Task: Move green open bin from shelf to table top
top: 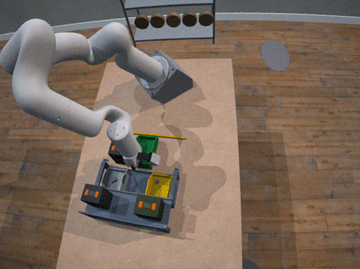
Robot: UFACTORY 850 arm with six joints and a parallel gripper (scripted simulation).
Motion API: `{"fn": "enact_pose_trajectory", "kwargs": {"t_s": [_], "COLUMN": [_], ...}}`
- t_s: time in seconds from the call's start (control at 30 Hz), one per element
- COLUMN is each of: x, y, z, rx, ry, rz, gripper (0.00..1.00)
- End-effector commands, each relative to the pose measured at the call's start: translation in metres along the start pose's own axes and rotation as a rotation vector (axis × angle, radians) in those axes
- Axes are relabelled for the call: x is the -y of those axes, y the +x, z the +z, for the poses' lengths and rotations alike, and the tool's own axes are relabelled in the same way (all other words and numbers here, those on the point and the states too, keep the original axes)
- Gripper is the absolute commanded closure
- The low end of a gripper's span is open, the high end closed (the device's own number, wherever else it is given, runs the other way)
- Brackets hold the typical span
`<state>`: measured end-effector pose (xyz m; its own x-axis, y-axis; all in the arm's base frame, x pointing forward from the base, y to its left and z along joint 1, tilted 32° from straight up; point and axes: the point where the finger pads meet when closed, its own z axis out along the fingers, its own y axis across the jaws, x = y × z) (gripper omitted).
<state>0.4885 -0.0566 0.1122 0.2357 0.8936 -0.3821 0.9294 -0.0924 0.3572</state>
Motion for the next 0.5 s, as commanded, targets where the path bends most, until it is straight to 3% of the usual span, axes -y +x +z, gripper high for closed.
{"fn": "enact_pose_trajectory", "kwargs": {"t_s": [0.0, 0.47], "x": [-0.0007, -0.0007], "y": [0.0002, 0.0002], "z": [0.0001, 0.0080], "rx": [0.000, 0.000], "ry": [-0.002, -0.002], "rz": [0.000, 0.000], "gripper": [1.00, 1.00]}}
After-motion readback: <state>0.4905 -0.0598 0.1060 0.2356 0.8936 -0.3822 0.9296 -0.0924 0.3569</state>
